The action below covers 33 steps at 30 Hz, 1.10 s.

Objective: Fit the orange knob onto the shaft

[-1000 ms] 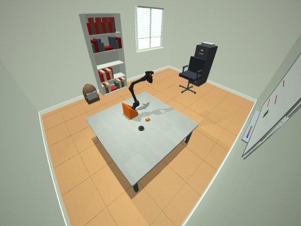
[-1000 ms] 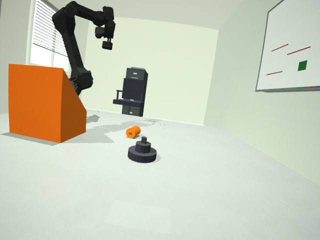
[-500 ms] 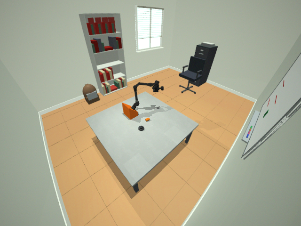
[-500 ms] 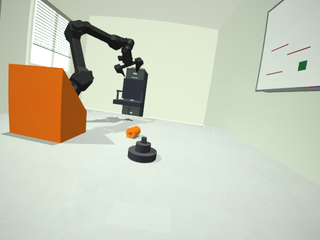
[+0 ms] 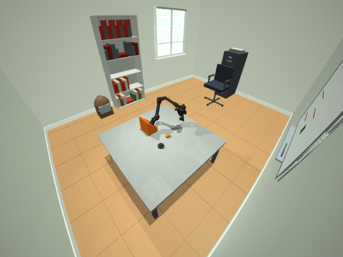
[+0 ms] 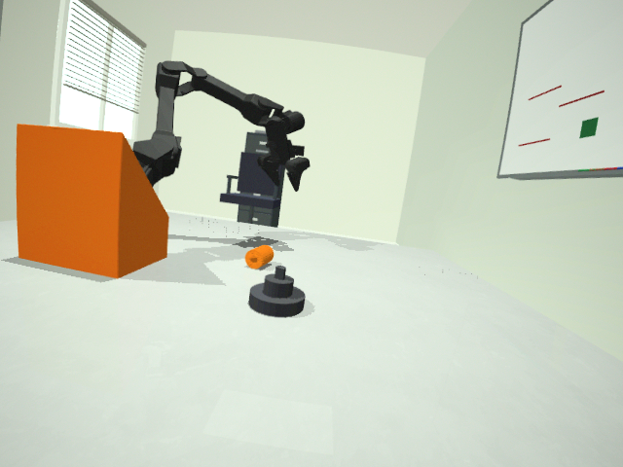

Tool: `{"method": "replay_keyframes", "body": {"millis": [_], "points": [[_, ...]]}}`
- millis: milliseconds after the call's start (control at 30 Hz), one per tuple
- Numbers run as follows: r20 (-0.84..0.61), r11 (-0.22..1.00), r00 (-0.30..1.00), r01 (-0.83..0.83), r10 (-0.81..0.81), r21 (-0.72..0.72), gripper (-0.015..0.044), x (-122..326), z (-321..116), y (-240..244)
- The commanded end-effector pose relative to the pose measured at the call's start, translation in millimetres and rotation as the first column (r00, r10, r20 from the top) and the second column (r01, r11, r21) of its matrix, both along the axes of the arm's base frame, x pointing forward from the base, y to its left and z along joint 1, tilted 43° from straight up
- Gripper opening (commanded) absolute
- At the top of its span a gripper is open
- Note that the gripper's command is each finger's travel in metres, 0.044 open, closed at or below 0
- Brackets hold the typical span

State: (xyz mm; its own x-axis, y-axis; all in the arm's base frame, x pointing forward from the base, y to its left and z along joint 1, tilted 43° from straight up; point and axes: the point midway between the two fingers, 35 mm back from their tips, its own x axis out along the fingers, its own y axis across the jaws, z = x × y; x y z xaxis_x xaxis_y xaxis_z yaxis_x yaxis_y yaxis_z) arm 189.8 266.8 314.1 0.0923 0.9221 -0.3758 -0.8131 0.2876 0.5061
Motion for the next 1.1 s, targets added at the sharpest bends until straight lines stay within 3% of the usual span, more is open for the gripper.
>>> {"method": "replay_keyframes", "body": {"millis": [0, 167, 333, 500, 667, 1067], "points": [[-0.411, 0.971, 0.881, 0.198, -0.237, -0.136, 0.044, 32.7, -64.1, -19.1], [-0.693, 0.879, 0.545, 0.351, -0.472, -0.322, 0.044, 54.6, -123.0, -47.4], [-0.791, 0.739, 0.068, 0.411, -0.608, -0.533, 0.044, 62.7, -177.0, -80.7], [-0.678, 0.582, -0.439, 0.352, -0.589, -0.733, 0.044, 57.3, -225.0, -115.5], [-0.382, 0.452, -0.829, 0.18, -0.408, -0.874, 0.044, 39.7, -264.3, -147.3], [-0.352, 0.443, -0.852, 0.162, -0.388, -0.882, 0.044, 37.8, -267.1, -149.6]]}}
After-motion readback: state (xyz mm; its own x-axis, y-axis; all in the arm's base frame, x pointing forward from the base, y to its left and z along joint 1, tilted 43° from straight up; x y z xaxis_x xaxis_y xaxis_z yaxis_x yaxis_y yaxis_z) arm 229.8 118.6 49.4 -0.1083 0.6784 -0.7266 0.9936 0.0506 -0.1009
